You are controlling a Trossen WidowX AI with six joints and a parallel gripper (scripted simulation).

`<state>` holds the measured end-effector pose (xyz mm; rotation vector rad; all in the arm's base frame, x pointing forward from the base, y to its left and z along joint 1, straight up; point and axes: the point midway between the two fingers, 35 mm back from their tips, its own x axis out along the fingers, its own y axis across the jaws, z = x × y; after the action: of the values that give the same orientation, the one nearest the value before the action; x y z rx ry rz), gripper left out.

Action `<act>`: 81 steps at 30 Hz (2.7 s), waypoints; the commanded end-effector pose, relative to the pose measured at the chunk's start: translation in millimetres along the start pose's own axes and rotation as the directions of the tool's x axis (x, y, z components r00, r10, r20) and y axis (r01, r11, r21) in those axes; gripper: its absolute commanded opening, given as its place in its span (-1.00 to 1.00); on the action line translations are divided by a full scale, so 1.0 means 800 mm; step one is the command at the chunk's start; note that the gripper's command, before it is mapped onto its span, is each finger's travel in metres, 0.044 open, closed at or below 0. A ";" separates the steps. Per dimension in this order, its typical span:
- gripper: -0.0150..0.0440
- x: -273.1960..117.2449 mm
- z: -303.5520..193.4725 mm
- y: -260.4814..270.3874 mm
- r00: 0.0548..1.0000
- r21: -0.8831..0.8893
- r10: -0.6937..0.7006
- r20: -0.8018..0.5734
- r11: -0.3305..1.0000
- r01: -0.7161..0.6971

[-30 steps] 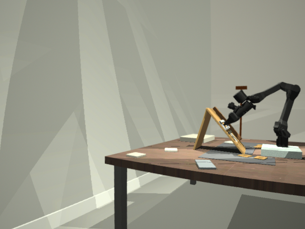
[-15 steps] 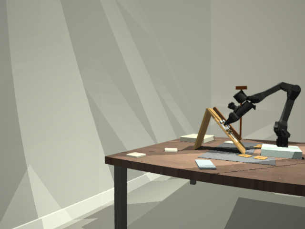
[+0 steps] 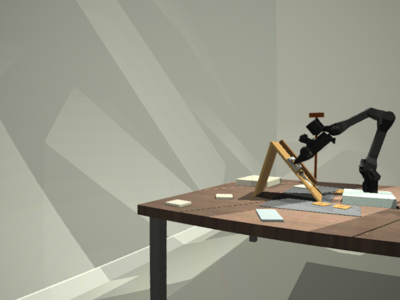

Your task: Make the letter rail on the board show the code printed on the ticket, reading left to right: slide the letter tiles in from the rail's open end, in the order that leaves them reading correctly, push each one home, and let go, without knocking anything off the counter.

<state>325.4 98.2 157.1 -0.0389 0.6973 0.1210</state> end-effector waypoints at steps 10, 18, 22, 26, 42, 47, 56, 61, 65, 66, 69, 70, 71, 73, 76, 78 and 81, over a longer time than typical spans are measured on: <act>-0.49 -0.001 0.001 -0.009 1.000 -0.004 0.003 0.004 1.000 -0.003; -0.49 -0.001 0.001 -0.014 1.000 -0.004 0.003 0.004 1.000 -0.003; -0.49 -0.001 0.001 -0.017 1.000 -0.004 0.002 0.004 1.000 -0.002; -0.49 -0.001 0.001 -0.020 1.000 -0.004 0.002 0.004 1.000 -0.002; -0.49 -0.001 0.001 -0.031 1.000 -0.005 0.002 0.004 1.000 -0.002; -0.49 0.000 0.001 -0.034 1.000 -0.005 0.002 0.004 1.000 -0.002; -0.49 0.000 0.001 -0.040 1.000 -0.006 0.001 0.004 1.000 -0.001; -0.49 0.000 0.001 -0.044 1.000 -0.006 0.001 0.004 1.000 -0.001; -0.49 0.000 0.001 -0.046 1.000 -0.006 0.001 0.005 1.000 -0.001; -0.49 0.000 0.001 -0.047 1.000 -0.006 0.001 0.005 1.000 -0.001; -0.49 0.000 0.001 -0.049 1.000 -0.006 0.001 0.005 1.000 -0.001; -0.49 0.000 0.001 -0.050 1.000 -0.006 0.001 0.005 1.000 -0.001; -0.49 0.000 0.001 -0.050 1.000 -0.006 0.001 0.005 1.000 -0.001; -0.49 0.000 0.001 -0.052 1.000 -0.006 0.001 0.005 1.000 -0.001; -0.49 0.000 0.001 -0.054 1.000 -0.007 0.000 0.005 1.000 0.000; -0.49 0.000 0.001 -0.055 1.000 -0.007 0.000 0.005 1.000 0.000; -0.49 0.000 0.001 -0.057 1.000 -0.007 0.000 0.005 1.000 0.000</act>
<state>331.1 54.5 156.9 -0.0421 0.6953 0.1198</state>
